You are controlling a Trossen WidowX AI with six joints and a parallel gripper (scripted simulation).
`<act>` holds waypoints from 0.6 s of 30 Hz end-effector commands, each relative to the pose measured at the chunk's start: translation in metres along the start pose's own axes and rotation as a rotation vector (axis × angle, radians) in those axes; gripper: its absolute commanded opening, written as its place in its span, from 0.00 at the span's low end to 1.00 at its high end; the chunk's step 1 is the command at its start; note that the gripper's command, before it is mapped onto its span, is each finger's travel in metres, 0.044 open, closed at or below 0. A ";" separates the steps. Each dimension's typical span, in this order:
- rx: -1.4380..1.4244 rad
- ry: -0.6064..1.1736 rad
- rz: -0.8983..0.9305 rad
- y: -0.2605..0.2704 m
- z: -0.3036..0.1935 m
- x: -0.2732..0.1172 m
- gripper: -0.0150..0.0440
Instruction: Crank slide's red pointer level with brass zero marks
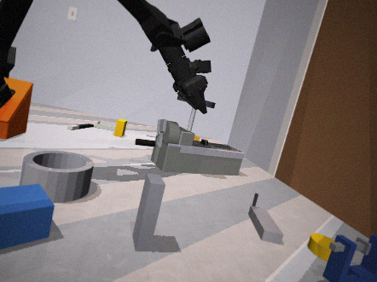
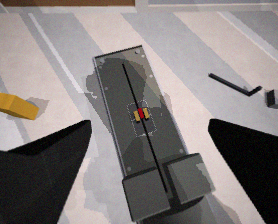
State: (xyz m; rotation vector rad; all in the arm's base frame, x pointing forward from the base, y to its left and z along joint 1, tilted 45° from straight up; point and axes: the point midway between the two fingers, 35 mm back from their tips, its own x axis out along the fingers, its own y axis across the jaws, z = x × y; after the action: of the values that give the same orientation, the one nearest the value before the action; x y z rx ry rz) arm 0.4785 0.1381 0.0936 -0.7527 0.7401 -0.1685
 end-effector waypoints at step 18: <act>-0.127 -0.025 0.101 -0.038 -0.028 -0.066 1.00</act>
State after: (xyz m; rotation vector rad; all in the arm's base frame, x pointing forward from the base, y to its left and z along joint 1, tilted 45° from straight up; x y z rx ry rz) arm 0.4268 0.1259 0.1428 -0.8137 0.7523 -0.0534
